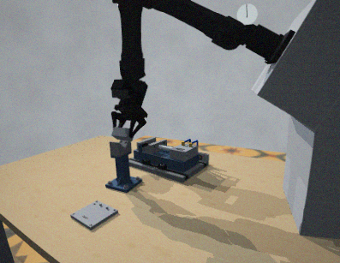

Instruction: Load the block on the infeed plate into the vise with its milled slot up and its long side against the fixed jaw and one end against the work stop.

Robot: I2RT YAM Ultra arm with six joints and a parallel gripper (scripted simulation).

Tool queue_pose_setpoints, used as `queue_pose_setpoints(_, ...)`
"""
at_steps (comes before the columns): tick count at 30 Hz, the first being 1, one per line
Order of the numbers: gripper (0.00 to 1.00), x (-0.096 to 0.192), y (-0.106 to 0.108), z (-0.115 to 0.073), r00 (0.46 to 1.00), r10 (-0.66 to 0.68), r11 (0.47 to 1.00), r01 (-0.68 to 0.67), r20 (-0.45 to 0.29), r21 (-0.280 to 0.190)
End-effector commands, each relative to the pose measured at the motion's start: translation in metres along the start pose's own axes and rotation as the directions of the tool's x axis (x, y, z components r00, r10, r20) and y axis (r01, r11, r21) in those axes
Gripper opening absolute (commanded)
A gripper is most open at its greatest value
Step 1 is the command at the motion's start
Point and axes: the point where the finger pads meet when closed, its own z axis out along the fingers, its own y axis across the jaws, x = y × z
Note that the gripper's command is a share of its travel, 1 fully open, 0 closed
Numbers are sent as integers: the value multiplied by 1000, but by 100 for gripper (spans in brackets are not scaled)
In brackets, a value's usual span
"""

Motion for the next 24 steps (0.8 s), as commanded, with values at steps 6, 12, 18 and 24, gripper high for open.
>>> queue_pose_setpoints(6,0,-10,0,-3,998,4,1000,-3,-59,11)
queue_pose_setpoints(12,0,-10,0,-3,993,8,1000,-7,-114,9)
queue_pose_setpoints(18,0,-10,0,-3,983,9,1000,-7,-184,10)
queue_pose_setpoints(24,0,-10,1,-3,973,12,1000,-10,-230,8)
